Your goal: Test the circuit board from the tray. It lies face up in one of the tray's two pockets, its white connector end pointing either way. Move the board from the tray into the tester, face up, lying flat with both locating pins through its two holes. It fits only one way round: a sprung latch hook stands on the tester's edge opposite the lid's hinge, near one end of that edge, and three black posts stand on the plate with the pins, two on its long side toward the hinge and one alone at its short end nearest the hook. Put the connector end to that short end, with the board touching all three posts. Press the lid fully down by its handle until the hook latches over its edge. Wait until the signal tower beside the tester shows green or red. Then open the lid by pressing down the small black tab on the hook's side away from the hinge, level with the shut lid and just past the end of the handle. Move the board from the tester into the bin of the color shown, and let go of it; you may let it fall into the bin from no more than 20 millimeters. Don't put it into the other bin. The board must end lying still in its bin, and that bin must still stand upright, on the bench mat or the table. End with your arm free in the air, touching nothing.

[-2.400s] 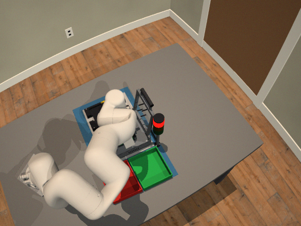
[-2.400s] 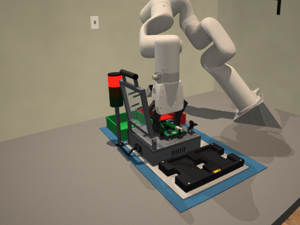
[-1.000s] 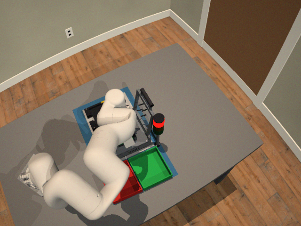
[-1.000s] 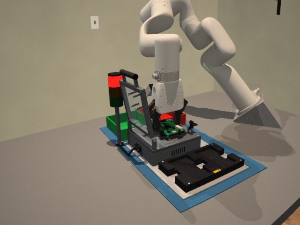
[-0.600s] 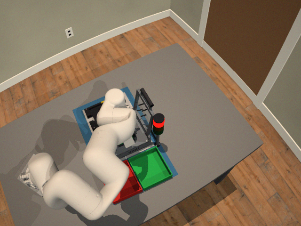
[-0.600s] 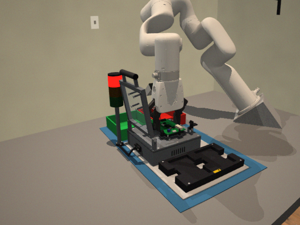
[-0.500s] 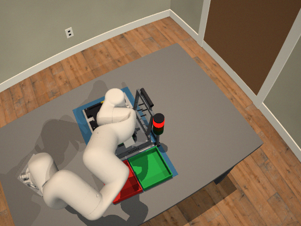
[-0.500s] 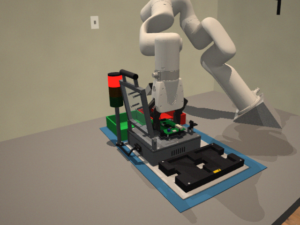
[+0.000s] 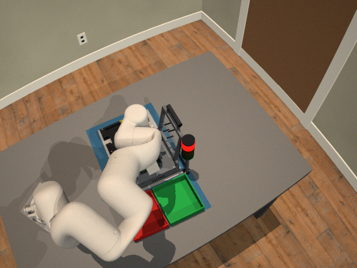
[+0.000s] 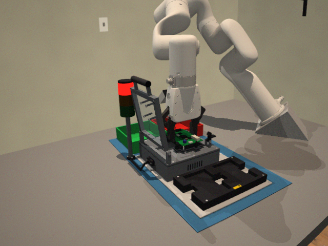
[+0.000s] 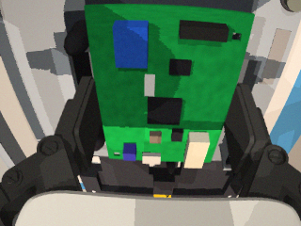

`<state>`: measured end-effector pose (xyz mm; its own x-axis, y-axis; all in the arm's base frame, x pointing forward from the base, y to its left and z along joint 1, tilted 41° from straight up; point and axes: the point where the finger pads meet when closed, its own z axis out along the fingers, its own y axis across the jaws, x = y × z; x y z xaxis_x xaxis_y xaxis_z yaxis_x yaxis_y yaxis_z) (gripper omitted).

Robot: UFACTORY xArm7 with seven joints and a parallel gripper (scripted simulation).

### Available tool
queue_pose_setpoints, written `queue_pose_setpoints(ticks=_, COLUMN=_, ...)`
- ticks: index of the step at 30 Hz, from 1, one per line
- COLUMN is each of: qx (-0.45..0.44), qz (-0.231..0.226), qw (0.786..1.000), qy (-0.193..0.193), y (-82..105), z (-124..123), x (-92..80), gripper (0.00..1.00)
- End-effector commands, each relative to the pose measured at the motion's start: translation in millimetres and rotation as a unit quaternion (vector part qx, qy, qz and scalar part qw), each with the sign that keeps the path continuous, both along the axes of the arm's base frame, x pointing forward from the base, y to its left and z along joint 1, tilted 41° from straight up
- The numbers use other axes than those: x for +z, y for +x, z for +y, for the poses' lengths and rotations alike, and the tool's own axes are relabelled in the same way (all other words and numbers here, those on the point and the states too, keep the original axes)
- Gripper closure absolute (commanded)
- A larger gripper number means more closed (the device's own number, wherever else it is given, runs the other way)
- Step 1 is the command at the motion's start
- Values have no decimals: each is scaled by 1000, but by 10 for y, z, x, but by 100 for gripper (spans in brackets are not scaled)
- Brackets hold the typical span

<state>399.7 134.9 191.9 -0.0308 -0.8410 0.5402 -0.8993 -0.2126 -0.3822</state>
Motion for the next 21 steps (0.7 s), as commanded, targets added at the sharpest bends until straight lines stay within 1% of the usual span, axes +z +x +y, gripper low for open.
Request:
queue_pose_setpoints(ticks=1, qx=2, qz=-1, qw=1000, qy=1, y=-5, z=26, x=26, gripper=21)
queue_pose_setpoints(ticks=21, qx=2, qz=-1, qw=1000, qy=1, y=-23, z=46, x=56, gripper=21)
